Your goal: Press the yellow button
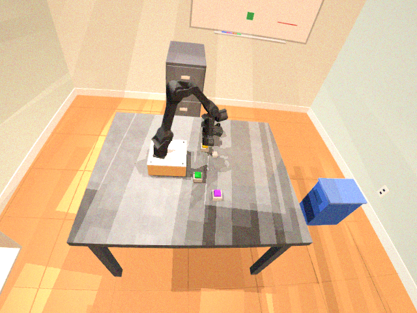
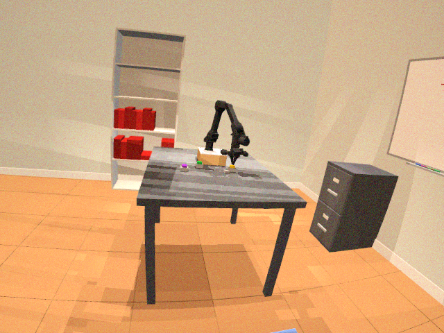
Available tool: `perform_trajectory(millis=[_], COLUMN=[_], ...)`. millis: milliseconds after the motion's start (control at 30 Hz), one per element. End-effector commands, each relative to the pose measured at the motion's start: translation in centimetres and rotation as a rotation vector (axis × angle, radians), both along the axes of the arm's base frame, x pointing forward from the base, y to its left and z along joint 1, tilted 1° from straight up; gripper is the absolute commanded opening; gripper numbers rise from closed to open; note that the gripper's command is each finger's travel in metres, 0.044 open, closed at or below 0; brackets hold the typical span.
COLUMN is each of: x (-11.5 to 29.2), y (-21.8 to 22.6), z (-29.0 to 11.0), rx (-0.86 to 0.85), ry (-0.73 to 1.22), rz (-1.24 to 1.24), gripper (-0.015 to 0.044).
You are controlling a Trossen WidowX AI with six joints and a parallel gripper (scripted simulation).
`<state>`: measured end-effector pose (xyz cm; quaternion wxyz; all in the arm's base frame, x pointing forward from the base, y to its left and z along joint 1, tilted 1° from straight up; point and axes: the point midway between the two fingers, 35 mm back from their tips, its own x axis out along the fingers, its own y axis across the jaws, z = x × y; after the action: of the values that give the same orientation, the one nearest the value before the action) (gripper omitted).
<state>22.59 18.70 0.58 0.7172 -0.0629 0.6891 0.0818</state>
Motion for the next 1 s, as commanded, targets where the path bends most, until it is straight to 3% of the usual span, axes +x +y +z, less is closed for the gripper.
perform_trajectory(millis=[0,800,967], x=[-0.2,-0.2,-0.3], y=[-0.1,-0.1,-0.2], z=[-1.0,-1.5,1.9], rx=[-0.002,-0.002,-0.002], ry=[0.009,0.009,0.008], rz=[-0.004,-0.004,-0.004], gripper=[0.002,0.002,0.002])
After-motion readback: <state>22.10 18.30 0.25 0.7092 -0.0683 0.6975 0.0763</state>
